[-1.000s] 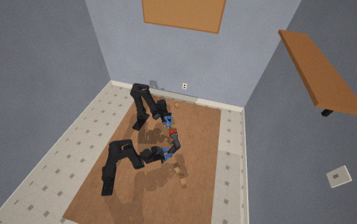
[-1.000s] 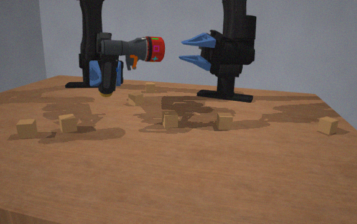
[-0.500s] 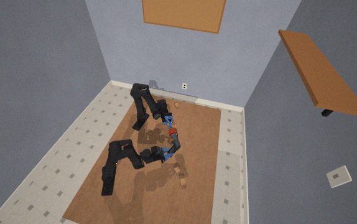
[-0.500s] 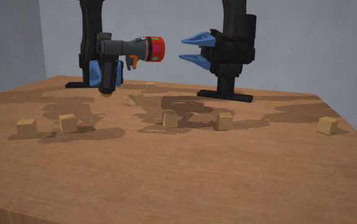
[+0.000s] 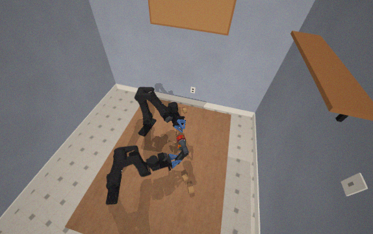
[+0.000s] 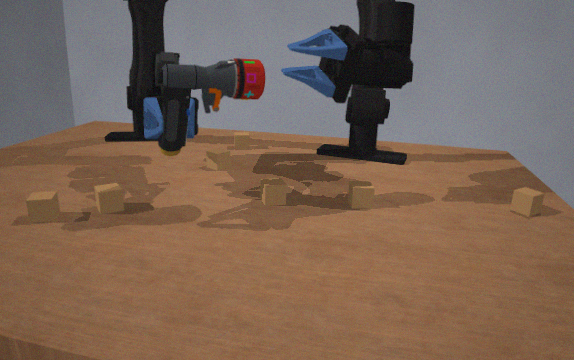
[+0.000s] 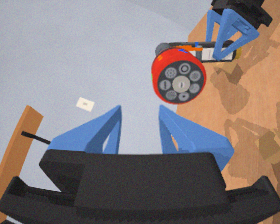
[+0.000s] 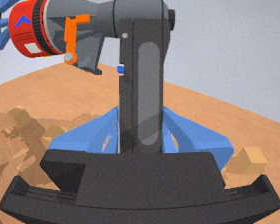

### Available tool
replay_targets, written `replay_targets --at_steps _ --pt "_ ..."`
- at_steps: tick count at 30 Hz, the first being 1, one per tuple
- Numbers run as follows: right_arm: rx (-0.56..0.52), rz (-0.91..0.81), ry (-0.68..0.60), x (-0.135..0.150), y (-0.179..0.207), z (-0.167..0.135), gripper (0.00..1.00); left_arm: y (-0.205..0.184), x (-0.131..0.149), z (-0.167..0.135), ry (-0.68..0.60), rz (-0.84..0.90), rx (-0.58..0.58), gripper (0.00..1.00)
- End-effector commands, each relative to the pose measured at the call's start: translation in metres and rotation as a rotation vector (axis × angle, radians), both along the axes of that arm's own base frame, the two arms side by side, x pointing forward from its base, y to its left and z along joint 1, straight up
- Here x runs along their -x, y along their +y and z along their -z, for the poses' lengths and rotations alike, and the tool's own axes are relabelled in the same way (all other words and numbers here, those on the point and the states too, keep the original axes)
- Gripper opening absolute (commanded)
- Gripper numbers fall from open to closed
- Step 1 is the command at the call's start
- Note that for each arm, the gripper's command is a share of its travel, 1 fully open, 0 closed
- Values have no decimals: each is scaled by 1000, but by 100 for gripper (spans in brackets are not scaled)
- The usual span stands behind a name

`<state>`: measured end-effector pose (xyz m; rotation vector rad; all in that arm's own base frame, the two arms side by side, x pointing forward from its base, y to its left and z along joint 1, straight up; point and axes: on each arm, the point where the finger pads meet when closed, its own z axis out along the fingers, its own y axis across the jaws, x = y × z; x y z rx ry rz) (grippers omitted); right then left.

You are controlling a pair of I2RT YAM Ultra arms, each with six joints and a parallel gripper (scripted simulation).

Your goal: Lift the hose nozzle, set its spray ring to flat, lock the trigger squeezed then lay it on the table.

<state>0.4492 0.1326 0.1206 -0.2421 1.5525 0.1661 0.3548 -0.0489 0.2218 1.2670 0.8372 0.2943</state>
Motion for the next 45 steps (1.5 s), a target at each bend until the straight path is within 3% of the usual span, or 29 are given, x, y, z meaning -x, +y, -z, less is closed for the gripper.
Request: replay_targets --at_steps 1,11,15,22,26,29,32,33,35,37,38,42,43,45 --pt "-75 -7 -179 -1 4 -61 36 0 -16 -20 126 -20 49 37" --pt "-75 -7 -179 -1 4 -61 36 -5 -30 -53 289 -43 149 37" --pt "-75 -7 -179 -1 4 -61 36 -9 -32 -80 365 -57 200 37" --pt "-75 -7 -179 -1 4 -61 36 -15 -28 -93 444 -74 250 37" --pt "-75 -7 -179 -1 4 -61 36 -21 -18 -107 591 -97 312 37" --pt "-75 -7 -179 -1 4 -61 36 -26 -10 -107 690 -117 351 37" --pt "-75 -7 -179 -1 4 -61 36 -26 -30 -60 786 -162 420 37" --pt "-75 -7 -179 -1 4 -61 36 -28 -30 -78 798 -178 459 37" --pt "-75 -7 -179 -1 4 -61 36 -29 -30 -76 883 -209 496 37" --pt "-75 -7 -179 -1 4 -61 36 -29 -30 -76 883 -209 496 37" --pt "-75 -7 -179 -1 4 -61 36 -31 -30 -59 1007 -257 543 37" --pt "-75 -7 -179 -1 4 -61 36 -42 -30 -26 1159 -335 611 37" --pt "-75 -7 -179 -1 4 -61 36 -43 -34 -49 1184 -340 623 37" --pt "-75 -7 -179 -1 4 -61 36 -49 -34 -40 1224 -344 622 37"
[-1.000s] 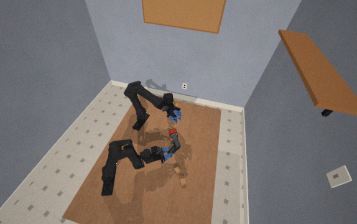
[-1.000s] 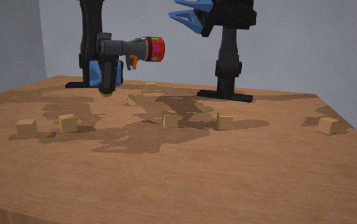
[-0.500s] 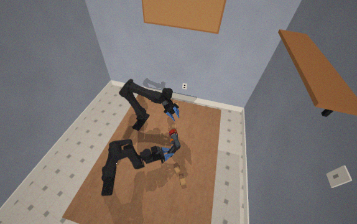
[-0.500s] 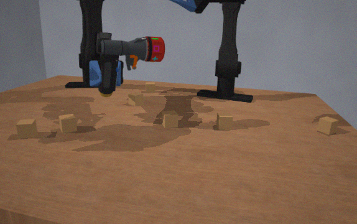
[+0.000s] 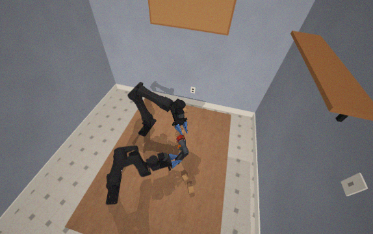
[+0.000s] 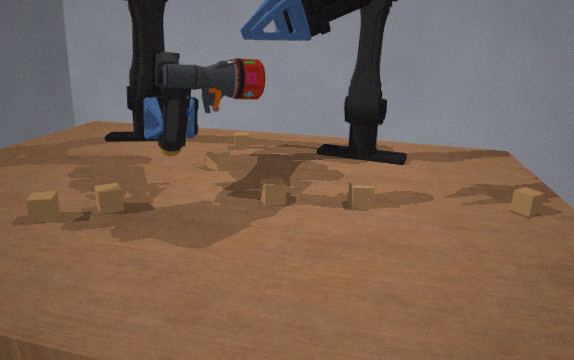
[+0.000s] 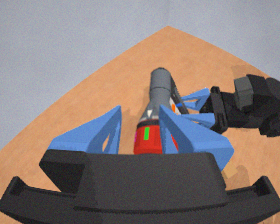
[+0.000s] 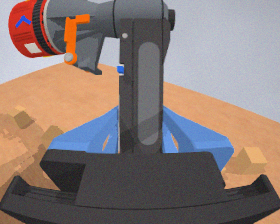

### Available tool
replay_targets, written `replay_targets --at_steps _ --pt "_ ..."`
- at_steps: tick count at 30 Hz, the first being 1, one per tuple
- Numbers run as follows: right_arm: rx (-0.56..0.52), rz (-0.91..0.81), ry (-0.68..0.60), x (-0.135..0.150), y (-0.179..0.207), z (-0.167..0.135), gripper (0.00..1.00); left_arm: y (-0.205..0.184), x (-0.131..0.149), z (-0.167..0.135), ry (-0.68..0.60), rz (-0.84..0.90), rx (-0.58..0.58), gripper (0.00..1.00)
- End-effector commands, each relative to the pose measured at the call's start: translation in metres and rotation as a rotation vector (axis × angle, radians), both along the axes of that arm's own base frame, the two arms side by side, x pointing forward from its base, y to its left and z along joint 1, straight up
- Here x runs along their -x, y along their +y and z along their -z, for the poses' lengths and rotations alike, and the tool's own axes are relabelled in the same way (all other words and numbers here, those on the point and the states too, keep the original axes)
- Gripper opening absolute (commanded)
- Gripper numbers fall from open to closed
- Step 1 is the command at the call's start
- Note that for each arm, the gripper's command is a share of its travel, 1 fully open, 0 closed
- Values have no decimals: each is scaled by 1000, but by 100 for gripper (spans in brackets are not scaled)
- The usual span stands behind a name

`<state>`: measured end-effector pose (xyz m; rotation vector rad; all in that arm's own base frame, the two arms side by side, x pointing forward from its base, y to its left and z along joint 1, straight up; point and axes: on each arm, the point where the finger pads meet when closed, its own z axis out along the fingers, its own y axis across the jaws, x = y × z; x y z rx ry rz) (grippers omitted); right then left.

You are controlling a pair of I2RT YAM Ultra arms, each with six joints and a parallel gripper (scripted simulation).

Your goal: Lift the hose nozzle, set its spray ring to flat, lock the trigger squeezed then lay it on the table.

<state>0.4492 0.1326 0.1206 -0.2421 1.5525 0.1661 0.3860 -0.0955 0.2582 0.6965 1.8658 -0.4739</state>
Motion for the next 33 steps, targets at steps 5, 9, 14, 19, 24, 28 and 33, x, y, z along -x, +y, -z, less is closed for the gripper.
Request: replay_targets --at_steps 5,9,14,19,24,28,33 --pt "-75 -7 -179 -1 4 -61 36 -10 -9 -6 346 -215 112 37" --pt "-75 -7 -179 -1 4 -61 36 -13 -11 -12 369 -231 121 37" --pt "-75 -7 -179 -1 4 -61 36 -27 -20 -43 451 -337 191 37" --pt "-75 -7 -179 -1 4 -61 36 -35 -13 -25 629 -503 227 37" --pt "-75 -7 -179 -1 4 -61 36 -50 -12 -28 695 -548 235 37" --pt "-75 -7 -179 -1 4 -61 36 -49 -5 -18 777 -658 243 37" --pt "-75 -7 -179 -1 4 -61 36 -56 -1 -14 822 -721 243 37"
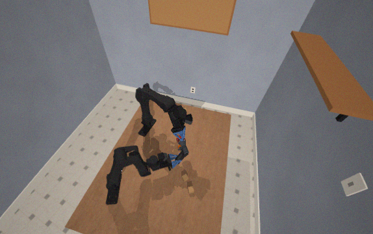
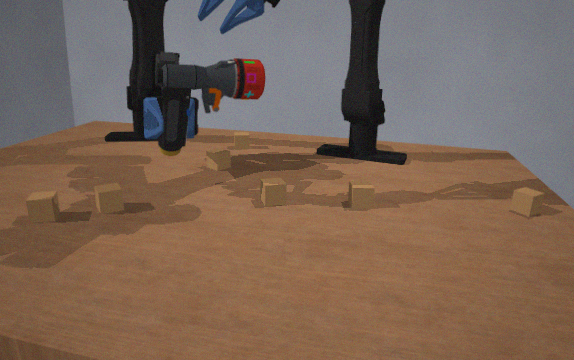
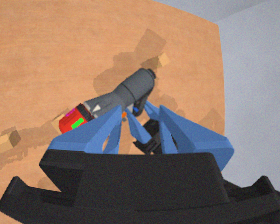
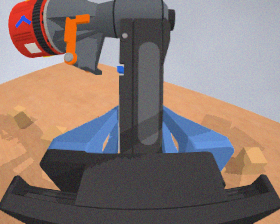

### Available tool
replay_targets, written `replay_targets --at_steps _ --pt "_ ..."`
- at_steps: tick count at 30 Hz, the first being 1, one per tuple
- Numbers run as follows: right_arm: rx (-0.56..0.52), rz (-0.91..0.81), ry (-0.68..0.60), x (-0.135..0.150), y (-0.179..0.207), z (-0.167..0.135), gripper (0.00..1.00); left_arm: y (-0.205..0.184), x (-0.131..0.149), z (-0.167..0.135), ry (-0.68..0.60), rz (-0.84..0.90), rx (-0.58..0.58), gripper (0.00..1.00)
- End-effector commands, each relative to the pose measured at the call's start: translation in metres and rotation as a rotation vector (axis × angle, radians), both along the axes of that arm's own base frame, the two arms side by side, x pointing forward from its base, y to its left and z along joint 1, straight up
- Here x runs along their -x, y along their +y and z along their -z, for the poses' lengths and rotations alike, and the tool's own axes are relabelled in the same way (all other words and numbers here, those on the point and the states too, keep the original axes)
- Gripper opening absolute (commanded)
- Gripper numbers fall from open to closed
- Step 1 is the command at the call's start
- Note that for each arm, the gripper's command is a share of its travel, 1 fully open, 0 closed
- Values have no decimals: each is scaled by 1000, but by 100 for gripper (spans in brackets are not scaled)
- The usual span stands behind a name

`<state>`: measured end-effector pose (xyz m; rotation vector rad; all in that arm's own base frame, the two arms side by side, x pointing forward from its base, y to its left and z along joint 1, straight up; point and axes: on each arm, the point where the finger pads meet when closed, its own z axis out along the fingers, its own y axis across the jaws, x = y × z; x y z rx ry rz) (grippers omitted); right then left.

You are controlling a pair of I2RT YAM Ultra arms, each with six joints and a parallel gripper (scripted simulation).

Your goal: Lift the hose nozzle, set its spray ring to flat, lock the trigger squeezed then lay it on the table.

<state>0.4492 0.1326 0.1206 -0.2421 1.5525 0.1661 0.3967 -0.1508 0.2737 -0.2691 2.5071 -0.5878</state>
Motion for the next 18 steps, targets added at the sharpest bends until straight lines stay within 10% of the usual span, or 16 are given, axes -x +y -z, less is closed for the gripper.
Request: replay_targets --at_steps 1,18 --pt "-75 -7 -179 -1 4 -61 36 0 14 4 132 -149 -20 37" --pt "-75 -7 -179 -1 4 -61 36 -7 49 18 324 -562 -144 37"
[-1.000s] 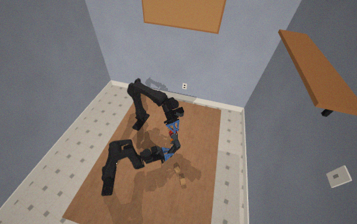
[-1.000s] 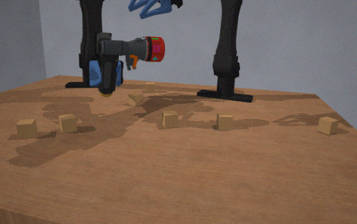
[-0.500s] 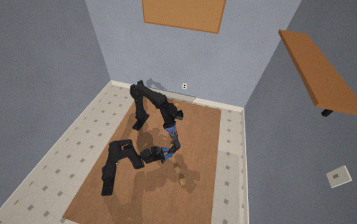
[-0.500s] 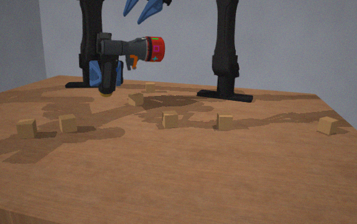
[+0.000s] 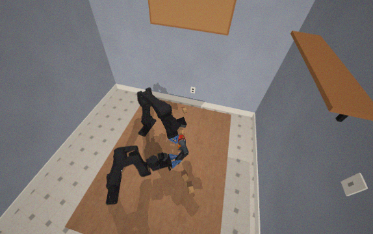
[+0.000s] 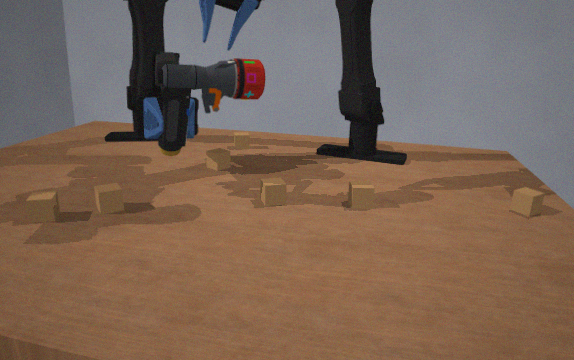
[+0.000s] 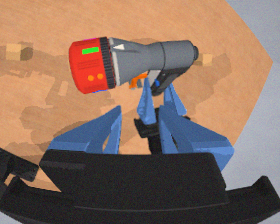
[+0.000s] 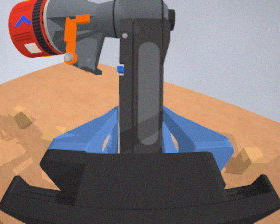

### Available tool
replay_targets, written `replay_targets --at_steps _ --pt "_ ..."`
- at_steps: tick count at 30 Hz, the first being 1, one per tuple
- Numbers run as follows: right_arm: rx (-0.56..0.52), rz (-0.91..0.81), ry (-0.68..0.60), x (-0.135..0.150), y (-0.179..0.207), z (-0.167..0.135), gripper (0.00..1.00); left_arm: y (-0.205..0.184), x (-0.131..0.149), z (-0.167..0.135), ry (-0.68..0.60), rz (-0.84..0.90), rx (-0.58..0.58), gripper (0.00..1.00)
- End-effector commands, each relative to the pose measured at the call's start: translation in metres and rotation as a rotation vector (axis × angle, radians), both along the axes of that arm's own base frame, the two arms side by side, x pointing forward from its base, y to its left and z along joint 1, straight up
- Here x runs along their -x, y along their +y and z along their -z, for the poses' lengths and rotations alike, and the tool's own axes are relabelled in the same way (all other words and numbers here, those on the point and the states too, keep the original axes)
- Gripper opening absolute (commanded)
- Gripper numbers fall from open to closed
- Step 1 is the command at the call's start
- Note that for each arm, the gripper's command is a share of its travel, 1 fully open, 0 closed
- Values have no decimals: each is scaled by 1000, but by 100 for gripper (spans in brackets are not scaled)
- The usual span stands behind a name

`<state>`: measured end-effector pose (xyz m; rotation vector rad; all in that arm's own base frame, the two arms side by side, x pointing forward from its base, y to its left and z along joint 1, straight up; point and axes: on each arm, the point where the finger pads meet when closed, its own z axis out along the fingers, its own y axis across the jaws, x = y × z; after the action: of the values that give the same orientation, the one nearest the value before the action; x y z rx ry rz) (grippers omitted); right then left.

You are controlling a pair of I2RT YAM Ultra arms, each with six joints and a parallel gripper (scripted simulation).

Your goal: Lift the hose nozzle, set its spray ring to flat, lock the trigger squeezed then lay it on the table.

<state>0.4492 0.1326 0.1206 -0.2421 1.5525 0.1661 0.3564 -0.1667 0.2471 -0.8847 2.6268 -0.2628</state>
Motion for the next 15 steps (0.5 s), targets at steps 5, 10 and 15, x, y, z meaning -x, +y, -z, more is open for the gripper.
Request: replay_targets --at_steps 5,10,15 --pt "-75 -7 -179 -1 4 -61 36 4 4 -10 26 -97 -48 37" --pt "-75 -7 -179 -1 4 -61 36 1 5 -17 6 -80 -29 37" --pt "-75 -7 -179 -1 4 -61 36 3 5 -25 -20 -79 -18 37"
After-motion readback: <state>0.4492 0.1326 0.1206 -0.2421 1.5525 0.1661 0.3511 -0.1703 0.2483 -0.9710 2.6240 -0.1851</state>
